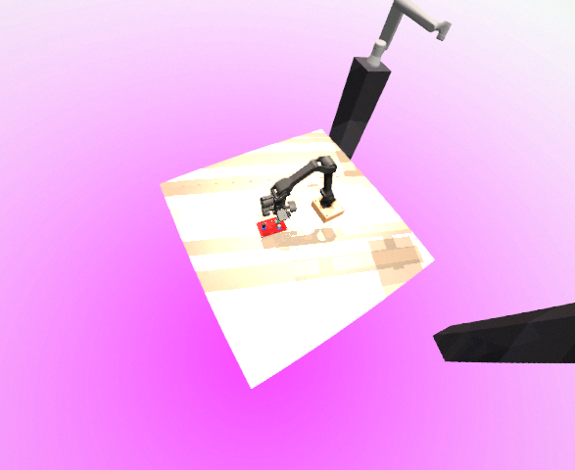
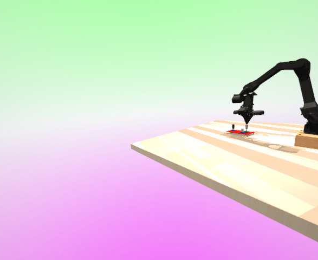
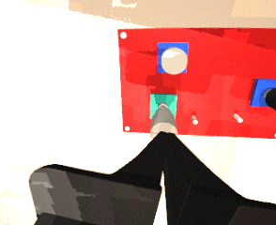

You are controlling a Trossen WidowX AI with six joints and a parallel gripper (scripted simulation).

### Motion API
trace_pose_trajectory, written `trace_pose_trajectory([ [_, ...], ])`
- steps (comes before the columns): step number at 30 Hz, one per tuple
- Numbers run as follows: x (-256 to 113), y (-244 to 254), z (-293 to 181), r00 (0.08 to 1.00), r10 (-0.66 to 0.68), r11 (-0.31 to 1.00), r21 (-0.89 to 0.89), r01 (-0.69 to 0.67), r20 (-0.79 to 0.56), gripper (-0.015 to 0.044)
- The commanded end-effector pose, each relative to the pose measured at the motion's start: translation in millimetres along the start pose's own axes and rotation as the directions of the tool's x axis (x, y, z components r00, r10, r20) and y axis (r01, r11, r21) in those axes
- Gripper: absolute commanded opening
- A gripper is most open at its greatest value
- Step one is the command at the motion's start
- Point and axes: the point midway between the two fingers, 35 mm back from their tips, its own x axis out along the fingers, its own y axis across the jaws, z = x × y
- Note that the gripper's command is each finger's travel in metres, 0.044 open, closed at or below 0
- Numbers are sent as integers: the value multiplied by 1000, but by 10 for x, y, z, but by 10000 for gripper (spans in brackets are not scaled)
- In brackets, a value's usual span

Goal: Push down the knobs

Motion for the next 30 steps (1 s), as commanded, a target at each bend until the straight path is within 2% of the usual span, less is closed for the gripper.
trace_pose_trajectory([
  [1, 26, 10, 3, 1000, 4, 1000, -4, -4, 2, 0],
  [30, 41, 10, 3, 1000, 4, 1000, -4, -4, 2, 0],
])
